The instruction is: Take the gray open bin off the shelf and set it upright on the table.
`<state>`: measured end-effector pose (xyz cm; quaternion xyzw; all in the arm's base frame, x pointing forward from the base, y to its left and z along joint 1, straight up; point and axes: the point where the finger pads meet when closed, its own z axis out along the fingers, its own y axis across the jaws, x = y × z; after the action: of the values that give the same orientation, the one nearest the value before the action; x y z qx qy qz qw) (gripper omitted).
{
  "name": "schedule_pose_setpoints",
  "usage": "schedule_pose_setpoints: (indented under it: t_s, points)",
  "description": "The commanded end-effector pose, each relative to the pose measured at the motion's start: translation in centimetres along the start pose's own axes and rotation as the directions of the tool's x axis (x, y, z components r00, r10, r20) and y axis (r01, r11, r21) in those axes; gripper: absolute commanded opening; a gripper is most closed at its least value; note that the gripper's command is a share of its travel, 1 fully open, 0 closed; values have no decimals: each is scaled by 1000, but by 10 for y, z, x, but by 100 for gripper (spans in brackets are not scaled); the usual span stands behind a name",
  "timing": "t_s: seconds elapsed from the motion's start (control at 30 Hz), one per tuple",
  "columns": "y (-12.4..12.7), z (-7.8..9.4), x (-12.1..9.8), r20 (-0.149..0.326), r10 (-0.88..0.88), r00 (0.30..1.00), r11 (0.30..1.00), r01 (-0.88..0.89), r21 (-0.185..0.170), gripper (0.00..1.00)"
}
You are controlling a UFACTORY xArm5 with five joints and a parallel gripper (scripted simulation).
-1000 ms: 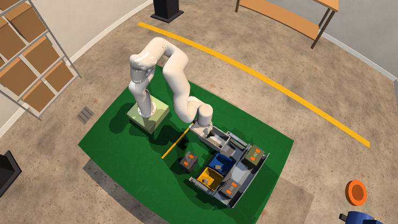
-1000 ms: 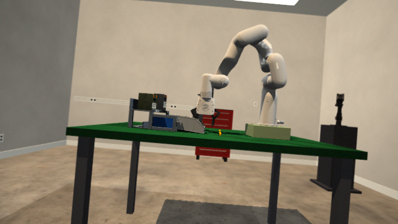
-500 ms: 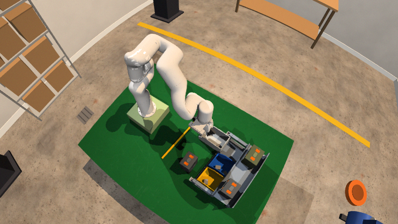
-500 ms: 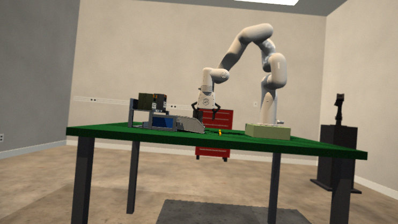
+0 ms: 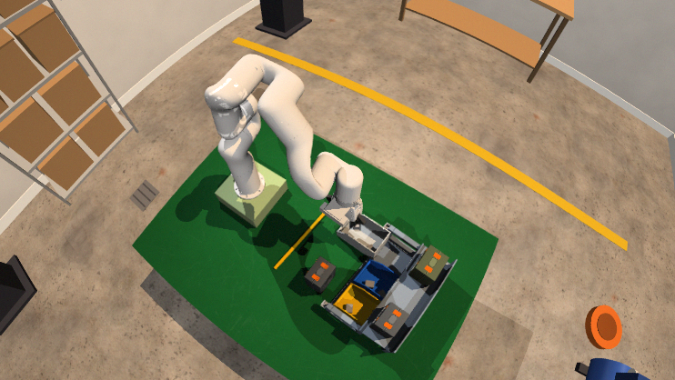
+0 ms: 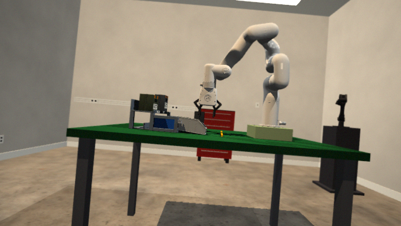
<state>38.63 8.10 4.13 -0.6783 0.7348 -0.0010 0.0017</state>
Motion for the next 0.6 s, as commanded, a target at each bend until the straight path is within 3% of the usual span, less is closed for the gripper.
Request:
schedule_pose_setpoints:
  t_s: [0.0,0.57]
  points:
    - [-1,0,0,1,0,1000,1000,0,2,34]
    - [-9,-3,-1,6,0,1000,1000,0,0,34]
